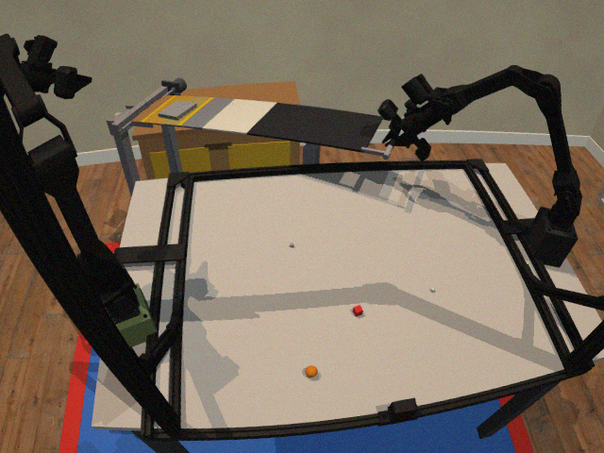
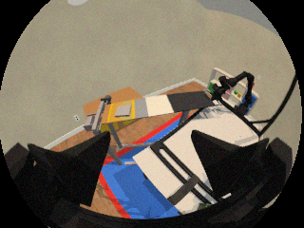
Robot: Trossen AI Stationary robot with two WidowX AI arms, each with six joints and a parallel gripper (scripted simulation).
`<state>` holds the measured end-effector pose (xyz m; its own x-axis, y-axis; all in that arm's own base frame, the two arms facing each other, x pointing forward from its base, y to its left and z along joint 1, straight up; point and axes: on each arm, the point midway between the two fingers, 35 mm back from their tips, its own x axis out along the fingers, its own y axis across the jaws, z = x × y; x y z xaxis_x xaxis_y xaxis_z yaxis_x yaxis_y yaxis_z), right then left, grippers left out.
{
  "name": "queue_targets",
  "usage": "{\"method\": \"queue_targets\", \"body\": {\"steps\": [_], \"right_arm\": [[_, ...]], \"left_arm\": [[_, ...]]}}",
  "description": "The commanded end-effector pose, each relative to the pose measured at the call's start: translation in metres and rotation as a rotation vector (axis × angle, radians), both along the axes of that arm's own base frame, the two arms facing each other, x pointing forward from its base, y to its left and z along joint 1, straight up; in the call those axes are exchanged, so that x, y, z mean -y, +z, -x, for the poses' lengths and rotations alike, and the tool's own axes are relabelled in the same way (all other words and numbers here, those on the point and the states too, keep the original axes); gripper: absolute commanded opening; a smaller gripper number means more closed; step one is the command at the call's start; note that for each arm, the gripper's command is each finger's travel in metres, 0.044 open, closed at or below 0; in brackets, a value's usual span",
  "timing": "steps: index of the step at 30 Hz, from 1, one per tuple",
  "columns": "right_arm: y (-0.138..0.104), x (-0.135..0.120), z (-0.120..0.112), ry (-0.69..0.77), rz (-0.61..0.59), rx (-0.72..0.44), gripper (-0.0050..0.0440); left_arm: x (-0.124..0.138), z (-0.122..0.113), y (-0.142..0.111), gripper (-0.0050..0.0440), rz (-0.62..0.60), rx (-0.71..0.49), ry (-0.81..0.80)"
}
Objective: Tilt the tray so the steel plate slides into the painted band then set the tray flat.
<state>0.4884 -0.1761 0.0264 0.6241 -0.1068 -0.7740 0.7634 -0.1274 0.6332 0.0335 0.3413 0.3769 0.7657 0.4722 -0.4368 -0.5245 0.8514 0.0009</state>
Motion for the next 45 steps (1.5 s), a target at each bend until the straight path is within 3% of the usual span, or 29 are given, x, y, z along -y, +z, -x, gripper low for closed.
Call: {"method": "queue_targets", "body": {"steps": [1,45], "right_arm": [[0.010,0.000,0.006,-0.001,-0.003,-0.007,0.0000],[0.021,0.001,0.004,-0.001,0.000,0.010,0.0000]], "left_arm": [[0.000,0.000,0.000,0.0440,0.000,0.001,-0.002],[0.000,0.000,0.000,0.0440,0.000,0.001,-0.002]]}}
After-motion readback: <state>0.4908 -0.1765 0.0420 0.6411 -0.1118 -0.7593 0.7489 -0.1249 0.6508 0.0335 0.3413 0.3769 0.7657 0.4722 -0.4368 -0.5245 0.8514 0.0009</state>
